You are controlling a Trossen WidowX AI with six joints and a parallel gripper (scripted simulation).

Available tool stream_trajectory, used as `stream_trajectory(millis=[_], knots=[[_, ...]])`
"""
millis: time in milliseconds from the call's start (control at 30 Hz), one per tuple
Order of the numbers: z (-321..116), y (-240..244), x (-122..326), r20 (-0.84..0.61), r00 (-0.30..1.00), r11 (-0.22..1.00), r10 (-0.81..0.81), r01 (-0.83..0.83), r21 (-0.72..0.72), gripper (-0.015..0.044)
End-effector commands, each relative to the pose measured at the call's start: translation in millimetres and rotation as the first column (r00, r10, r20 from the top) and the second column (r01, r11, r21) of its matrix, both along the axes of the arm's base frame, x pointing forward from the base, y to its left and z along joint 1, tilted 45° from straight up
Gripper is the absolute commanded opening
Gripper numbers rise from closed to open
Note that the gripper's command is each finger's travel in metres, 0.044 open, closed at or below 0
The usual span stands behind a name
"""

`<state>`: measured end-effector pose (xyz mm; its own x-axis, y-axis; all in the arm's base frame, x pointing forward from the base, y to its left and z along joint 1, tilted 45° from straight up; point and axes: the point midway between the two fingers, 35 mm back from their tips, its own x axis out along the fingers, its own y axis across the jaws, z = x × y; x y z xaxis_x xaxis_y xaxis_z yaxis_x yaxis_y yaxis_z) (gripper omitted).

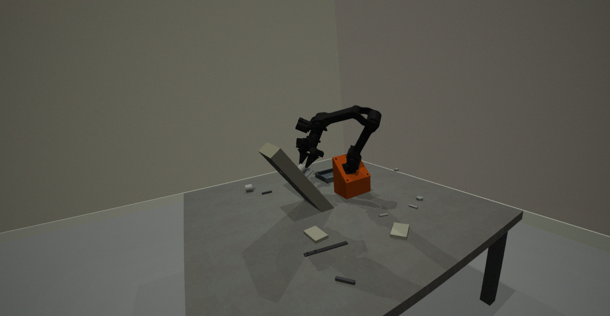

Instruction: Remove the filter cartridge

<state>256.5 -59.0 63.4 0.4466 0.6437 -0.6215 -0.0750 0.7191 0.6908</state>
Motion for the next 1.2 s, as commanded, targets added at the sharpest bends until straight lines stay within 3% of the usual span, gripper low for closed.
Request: stream_trajectory(millis=[0,267,333,633,867,1167], knots=[[-2.8,4.2,2.1,0.001,1.000,1.000,-0.002,0.002,0.007,0.0305],[-9.2,12.7,6.8,0.003,1.000,1.000,-0.002,0.002,0.010,0.0305],[-7.8,10.2,5.8,0.002,1.000,1.000,0.001,-0.001,0.003,0.0252],[-7.8,10.2,5.8,0.002,1.000,1.000,0.001,-0.001,0.003,0.0192],[-2.6,5.6,11.4,0.002,1.000,1.000,0.000,0.000,0.004,0.0008],[15.8,-15.8,14.6,-0.002,1.000,1.000,-0.003,0.003,-0.001,0.0000]])
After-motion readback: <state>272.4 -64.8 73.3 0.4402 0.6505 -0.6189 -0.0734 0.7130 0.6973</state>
